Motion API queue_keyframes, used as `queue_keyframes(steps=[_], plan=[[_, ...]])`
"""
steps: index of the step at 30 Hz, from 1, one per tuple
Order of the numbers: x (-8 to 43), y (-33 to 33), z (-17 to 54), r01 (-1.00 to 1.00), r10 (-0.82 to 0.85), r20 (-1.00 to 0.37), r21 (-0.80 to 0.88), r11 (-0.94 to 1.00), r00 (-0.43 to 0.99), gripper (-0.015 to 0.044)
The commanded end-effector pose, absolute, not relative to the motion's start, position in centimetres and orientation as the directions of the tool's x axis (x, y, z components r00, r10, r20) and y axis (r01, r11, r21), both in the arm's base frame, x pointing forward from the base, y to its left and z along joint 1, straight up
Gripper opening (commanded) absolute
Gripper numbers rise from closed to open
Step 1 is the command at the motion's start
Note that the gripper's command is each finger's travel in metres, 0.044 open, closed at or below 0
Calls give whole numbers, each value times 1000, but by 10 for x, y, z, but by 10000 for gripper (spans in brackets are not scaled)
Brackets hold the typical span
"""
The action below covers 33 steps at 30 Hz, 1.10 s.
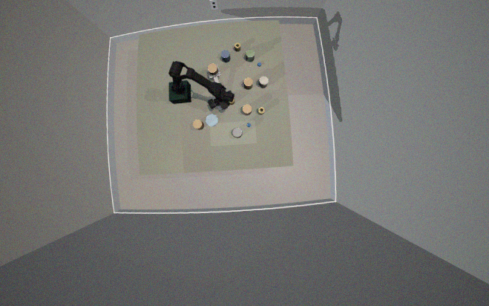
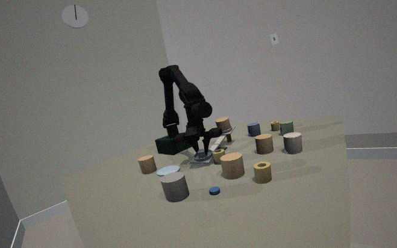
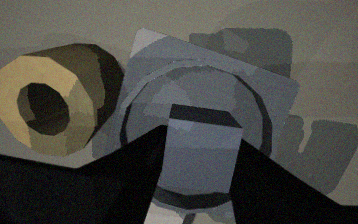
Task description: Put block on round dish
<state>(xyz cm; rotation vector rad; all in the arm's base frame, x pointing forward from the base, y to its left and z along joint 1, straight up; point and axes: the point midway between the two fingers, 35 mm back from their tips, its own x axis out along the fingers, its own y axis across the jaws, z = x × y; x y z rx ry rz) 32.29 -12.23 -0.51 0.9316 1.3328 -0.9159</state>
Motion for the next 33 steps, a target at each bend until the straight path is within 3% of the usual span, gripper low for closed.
queue_keyframes(steps=[1, 12, 19, 33], plan=[[325, -123, 13, 931, -8, -999, 28, 363, 33, 0], [320, -121, 89, 931, -8, -999, 28, 363, 33, 0], [319, -125, 87, 931, -9, -999, 27, 363, 33, 0], [269, -203, 54, 931, -17, -999, 20, 363, 28, 0]])
